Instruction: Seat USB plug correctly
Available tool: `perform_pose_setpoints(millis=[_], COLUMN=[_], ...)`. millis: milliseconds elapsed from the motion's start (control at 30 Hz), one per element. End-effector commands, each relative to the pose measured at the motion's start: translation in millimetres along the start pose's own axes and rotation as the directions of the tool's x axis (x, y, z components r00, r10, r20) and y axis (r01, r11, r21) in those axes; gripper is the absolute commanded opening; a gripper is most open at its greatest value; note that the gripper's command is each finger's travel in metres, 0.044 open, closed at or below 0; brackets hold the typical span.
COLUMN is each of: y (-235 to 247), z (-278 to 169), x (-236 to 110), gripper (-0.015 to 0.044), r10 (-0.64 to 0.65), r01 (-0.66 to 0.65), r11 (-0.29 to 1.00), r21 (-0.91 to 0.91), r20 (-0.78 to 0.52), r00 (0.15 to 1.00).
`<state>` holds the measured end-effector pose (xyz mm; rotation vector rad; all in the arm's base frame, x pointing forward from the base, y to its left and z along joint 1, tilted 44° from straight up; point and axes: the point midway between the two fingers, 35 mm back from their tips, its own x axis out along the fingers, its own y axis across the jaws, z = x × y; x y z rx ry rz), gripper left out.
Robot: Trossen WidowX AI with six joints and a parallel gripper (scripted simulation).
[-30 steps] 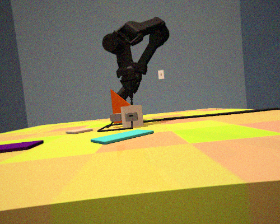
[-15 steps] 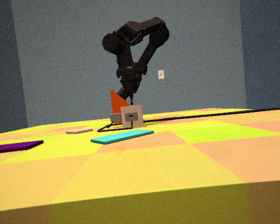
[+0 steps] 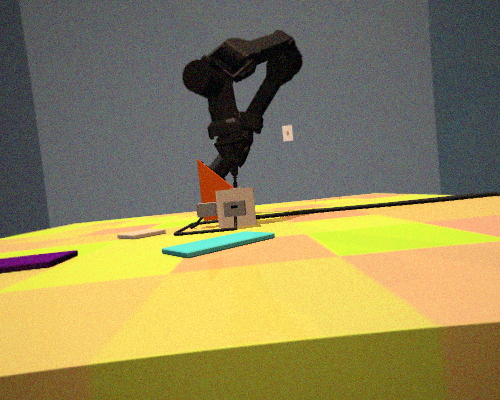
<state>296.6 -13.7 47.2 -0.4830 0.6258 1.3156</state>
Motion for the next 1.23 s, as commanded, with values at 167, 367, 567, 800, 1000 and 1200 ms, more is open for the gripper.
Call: perform_pose_setpoints(millis=[167,367,567,800,1000,1200], y=[0,0,0,0,0,0], z=[0,0,0,0,0,1], x=[0,0,0,0,-5,-11], gripper=[0.0053,0.0095,0.0095,0.0095,0.0095,0.0095], r10=[0.0,0.0,0.0,0.0,0.0,0.0], r01=[0.0,0.0,0.0,0.0,0.0,0.0], r11=[1.0,1.0,1.0,1.0,1.0,1.0], r21=[0.0,0.0,0.0,0.0,-0.001,-0.001], r20=[0.0,0.0,0.0,0.0,0.0,-0.001], r00=[1.0,1.0,1.0,1.0,1.0,1.0])
